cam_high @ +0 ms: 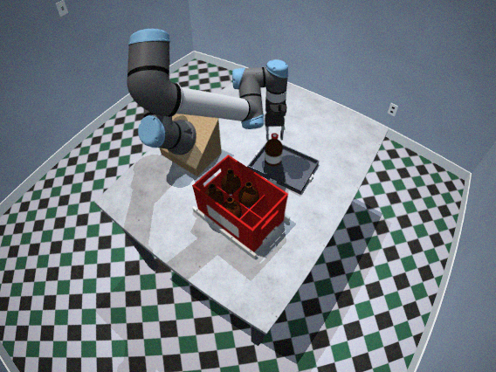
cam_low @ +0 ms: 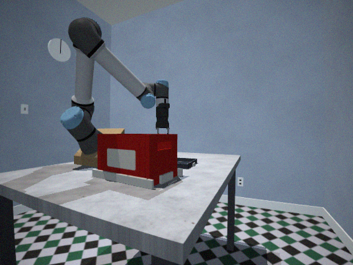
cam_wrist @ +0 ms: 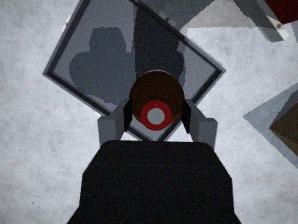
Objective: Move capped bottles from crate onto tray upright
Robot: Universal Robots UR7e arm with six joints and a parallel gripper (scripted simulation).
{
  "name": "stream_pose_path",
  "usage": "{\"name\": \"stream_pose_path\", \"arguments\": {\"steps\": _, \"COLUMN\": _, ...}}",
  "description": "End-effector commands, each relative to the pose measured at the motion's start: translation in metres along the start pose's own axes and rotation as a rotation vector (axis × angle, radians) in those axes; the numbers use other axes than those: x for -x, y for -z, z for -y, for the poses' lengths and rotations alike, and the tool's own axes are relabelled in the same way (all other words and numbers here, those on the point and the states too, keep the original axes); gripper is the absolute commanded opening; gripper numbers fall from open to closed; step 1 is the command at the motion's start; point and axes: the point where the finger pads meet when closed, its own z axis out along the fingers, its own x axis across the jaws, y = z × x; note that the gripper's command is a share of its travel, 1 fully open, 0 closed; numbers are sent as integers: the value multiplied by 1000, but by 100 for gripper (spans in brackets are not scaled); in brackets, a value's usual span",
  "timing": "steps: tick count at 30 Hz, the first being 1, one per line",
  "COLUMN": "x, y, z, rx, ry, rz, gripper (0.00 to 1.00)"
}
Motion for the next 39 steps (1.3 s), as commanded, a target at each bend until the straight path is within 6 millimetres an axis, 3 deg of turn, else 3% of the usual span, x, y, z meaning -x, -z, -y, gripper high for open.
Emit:
{"name": "stream_pose_path", "arguments": {"steps": 1, "x": 0, "y": 19, "z": 0, "rx": 0, "ry": -1, "rz": 0, "gripper": 100}}
{"name": "stream_pose_path", "arguments": {"steps": 6, "x": 0, "y": 35, "z": 0, "rx": 0, "ry": -1, "rz": 0, "gripper": 100}}
{"name": "stream_pose_path", "arguments": {"steps": 8, "x": 0, "y": 35, "z": 0, "rx": 0, "ry": -1, "rz": 0, "gripper": 100}}
{"name": "stream_pose_path", "arguments": {"steps": 9, "x": 0, "y": 26, "z": 0, "rx": 0, "ry": 0, "rz": 2, "gripper": 100}}
{"name": "stream_pose_path", "arguments": {"steps": 23, "x": 0, "y": 45, "z": 0, "rx": 0, "ry": -1, "rz": 0, "gripper": 100}}
{"name": "stream_pose_path", "arguments": {"steps": 39, "x": 0, "y": 47, "z": 0, "rx": 0, "ry": -1, "rz": 0, "gripper": 100}}
